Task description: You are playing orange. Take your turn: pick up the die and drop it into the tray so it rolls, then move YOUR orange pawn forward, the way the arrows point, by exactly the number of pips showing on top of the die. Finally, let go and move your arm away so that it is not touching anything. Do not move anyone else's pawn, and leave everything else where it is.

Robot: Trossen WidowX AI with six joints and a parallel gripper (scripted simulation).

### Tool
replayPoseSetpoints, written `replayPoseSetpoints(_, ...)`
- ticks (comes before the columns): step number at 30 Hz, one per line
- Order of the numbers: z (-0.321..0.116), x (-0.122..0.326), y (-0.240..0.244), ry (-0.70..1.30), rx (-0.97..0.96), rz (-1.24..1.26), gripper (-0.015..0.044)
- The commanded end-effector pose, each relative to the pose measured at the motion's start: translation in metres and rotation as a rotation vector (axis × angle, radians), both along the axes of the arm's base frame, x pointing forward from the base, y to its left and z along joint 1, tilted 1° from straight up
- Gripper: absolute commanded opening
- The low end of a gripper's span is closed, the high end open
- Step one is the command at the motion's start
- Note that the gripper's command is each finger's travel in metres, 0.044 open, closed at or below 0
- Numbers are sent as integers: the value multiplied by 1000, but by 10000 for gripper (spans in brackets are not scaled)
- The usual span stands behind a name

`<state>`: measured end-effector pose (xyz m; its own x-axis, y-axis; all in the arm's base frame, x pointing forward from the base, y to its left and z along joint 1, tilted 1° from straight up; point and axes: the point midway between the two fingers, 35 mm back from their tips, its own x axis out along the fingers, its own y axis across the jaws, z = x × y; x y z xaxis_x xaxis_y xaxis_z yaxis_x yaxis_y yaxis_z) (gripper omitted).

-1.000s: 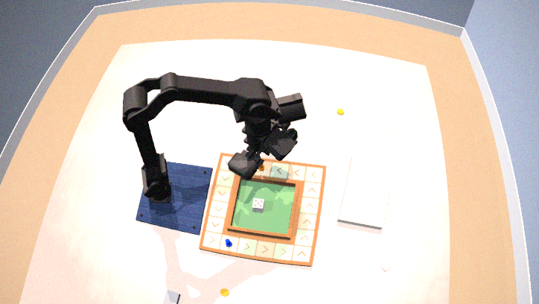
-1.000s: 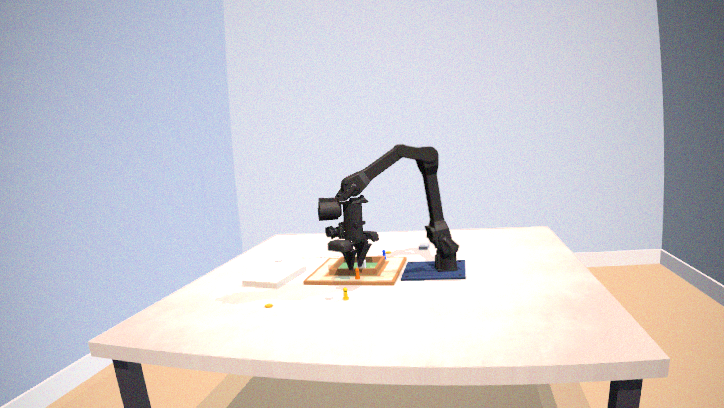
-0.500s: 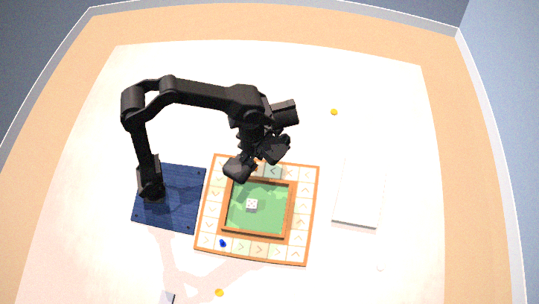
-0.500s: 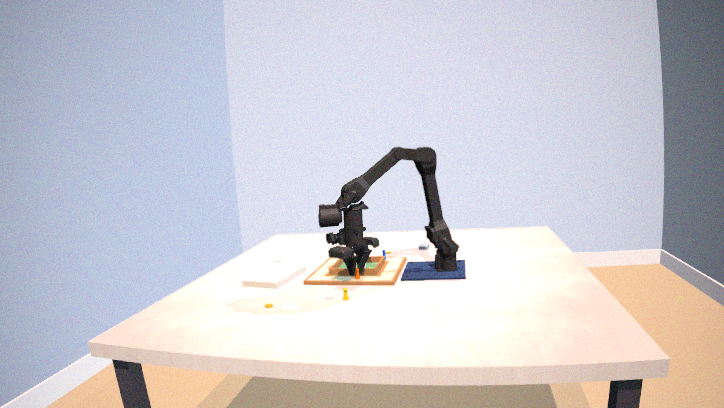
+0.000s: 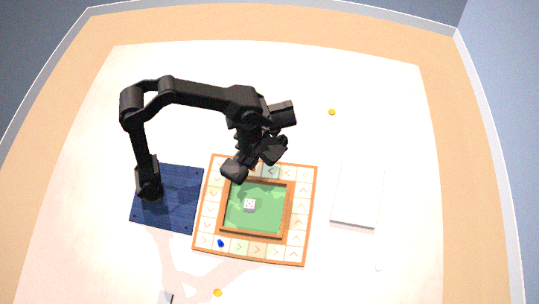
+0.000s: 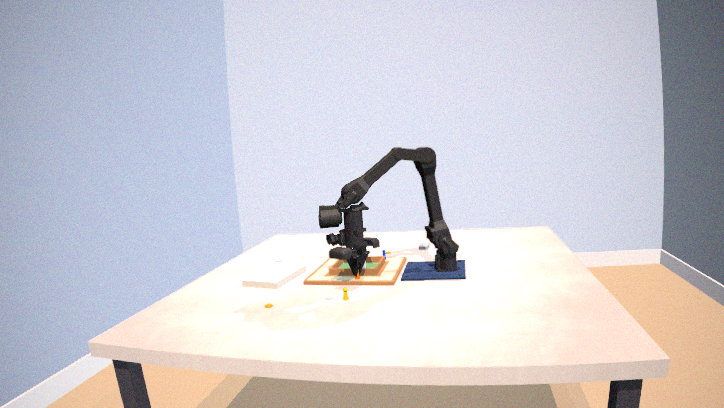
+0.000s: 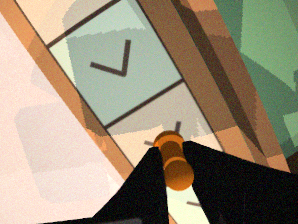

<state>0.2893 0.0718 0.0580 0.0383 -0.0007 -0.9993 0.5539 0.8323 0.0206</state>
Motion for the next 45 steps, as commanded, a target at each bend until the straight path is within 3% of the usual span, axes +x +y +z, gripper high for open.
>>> replayPoseSetpoints(1,4,1,0,10,-2,-1,0)
replayPoseSetpoints(26,123,-2,-1,10,-2,-1,0)
replayPoseSetpoints(45,99,-36,-60,12,-7,-1,0)
